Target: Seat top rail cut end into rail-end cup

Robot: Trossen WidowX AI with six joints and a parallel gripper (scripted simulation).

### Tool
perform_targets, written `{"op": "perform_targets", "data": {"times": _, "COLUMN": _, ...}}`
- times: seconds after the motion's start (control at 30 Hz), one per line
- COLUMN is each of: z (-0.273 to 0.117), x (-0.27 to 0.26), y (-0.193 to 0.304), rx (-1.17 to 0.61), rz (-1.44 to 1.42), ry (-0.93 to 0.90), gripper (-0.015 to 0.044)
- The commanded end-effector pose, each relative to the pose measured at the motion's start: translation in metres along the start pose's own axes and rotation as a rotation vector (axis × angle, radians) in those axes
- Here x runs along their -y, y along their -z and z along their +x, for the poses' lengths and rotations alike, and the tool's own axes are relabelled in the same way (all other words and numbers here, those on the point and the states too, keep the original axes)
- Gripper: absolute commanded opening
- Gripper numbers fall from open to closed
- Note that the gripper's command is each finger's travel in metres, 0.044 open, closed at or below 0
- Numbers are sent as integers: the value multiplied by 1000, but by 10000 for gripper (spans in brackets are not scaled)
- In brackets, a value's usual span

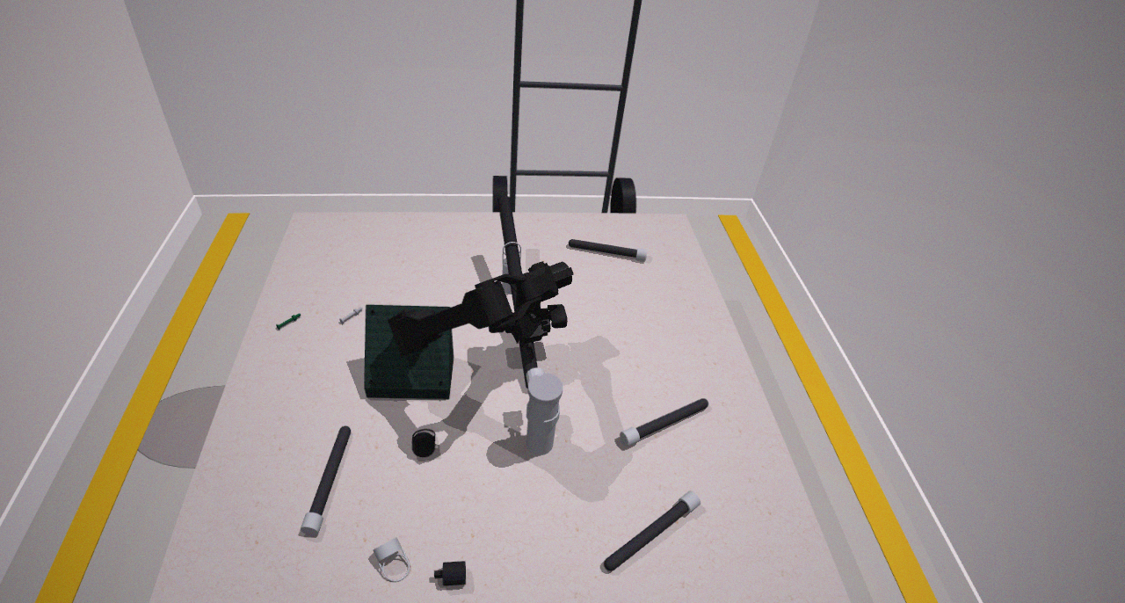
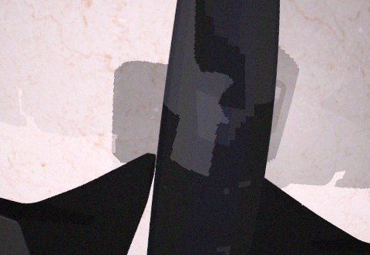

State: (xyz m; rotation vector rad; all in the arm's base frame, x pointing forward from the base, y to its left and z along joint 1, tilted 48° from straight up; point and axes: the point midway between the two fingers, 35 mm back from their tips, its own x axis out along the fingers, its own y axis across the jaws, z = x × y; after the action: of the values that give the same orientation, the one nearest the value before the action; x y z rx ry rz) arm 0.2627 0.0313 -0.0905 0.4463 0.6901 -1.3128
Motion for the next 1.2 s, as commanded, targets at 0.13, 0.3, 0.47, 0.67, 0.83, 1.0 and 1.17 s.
{"op": "perform_targets", "data": {"times": 0.13, "z": 0, "x": -1, "y": 0, "rx": 4, "rz": -3, "ry": -5, "gripper": 130}}
{"op": "perform_targets", "data": {"times": 0.3, "z": -5, "x": 0, "y": 0, "rx": 4, "rz": -3, "ry": -5, "gripper": 0}}
{"op": "perform_targets", "data": {"times": 0.47, "z": -10, "x": 1, "y": -1, "rx": 25, "rz": 0, "ry": 2, "gripper": 0}}
{"op": "perform_targets", "data": {"times": 0.67, "z": -27, "x": 4, "y": -6, "rx": 101, "rz": 10, "ry": 16, "gripper": 0}}
{"op": "perform_targets", "data": {"times": 0.83, "z": -45, "x": 6, "y": -11, "rx": 172, "rz": 19, "ry": 17, "gripper": 0}}
{"op": "perform_targets", "data": {"times": 1.0, "z": -63, "x": 7, "y": -17, "rx": 247, "rz": 29, "ry": 7, "gripper": 0}}
{"op": "perform_targets", "data": {"times": 1.17, "z": -69, "x": 7, "y": -18, "rx": 268, "rz": 31, "ry": 2, "gripper": 0}}
